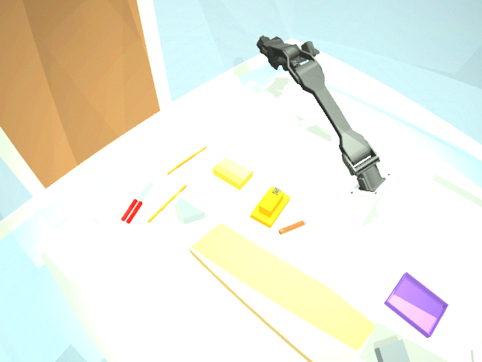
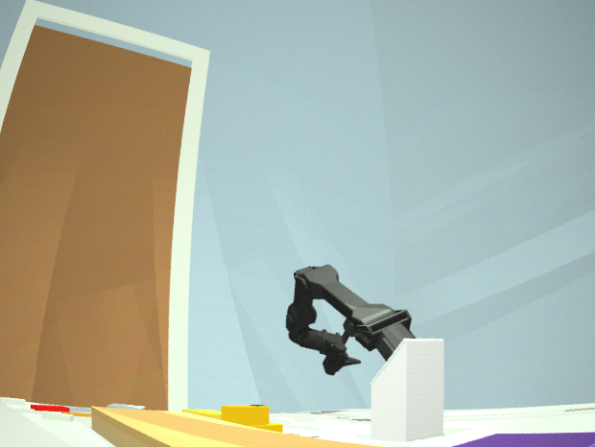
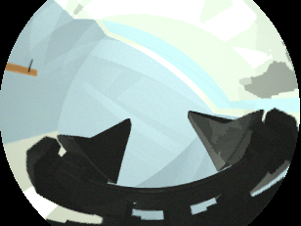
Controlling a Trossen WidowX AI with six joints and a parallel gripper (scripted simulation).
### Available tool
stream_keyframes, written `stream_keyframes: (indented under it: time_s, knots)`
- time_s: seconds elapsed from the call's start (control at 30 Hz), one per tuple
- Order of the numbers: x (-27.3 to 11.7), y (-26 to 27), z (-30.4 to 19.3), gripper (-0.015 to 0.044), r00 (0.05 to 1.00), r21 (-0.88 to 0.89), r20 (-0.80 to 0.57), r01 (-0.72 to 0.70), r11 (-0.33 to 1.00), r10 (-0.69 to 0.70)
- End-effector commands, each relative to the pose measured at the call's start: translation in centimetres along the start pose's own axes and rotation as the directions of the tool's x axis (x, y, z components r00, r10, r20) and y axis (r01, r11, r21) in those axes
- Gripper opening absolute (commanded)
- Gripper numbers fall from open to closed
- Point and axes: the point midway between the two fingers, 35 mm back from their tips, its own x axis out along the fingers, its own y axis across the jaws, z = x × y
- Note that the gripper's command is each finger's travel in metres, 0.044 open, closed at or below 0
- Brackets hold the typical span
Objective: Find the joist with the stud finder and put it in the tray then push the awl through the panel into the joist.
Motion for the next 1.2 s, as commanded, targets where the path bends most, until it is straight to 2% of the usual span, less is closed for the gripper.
stream_keyframes:
  time_s: [0.0, 0.13, 0.3, 0.47, 0.57, 0.77, 1.17]
  knots:
    - [-0.1, -0.1, 0.0, 0.0426, 1.000, 0.004, 0.000, 0.004, 1.000, -0.004]
    - [-3.0, -1.6, -0.2, 0.0440, 0.995, 0.090, -0.003, 0.099, 0.991, -0.099]
    - [-5.8, -3.6, 1.6, 0.0440, 0.984, 0.296, 0.018, 0.162, 0.941, -0.175]
    - [-10.7, -6.2, 5.0, 0.0440, 0.953, 0.613, 0.059, 0.199, 0.764, -0.296]
    - [-13.7, -7.3, 7.2, 0.0440, 0.927, 0.767, 0.087, 0.171, 0.619, -0.364]
    - [-17.3, -8.1, 9.7, 0.0440, 0.891, 0.898, 0.122, 0.088, 0.431, -0.437]
    - [-24.1, -8.3, 14.9, 0.0440, 0.805, 0.979, 0.196, -0.195, 0.063, -0.560]
